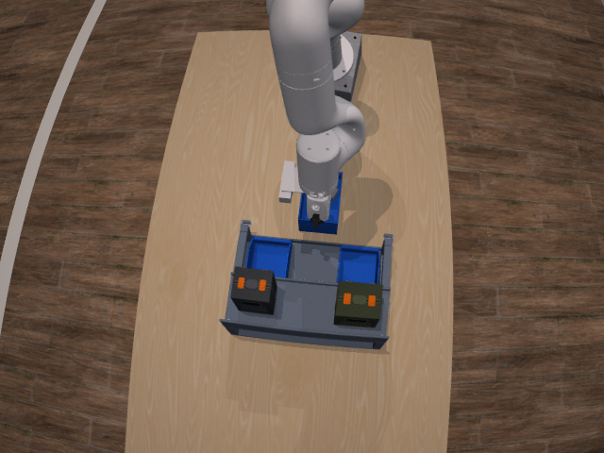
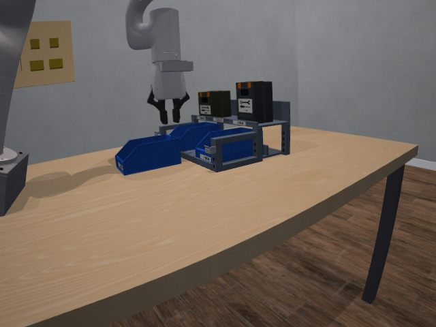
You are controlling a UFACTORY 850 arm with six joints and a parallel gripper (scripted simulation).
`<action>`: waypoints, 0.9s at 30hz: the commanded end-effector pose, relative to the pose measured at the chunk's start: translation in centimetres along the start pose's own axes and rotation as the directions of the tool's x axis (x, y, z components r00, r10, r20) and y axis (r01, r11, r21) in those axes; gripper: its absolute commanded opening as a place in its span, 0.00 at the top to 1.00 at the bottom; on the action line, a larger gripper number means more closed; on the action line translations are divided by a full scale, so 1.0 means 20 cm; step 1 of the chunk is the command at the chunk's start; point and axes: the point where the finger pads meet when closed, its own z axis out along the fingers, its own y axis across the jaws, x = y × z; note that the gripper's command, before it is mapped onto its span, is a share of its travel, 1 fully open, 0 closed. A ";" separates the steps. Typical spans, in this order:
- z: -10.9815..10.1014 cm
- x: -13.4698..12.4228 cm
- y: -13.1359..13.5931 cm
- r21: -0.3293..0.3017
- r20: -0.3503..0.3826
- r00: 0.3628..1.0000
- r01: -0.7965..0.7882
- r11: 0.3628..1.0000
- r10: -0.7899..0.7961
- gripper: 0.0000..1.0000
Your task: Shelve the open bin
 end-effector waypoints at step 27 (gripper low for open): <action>0.10 0.00 0.00 0.002 -0.001 1.000 0.000 1.000 0.000 0.66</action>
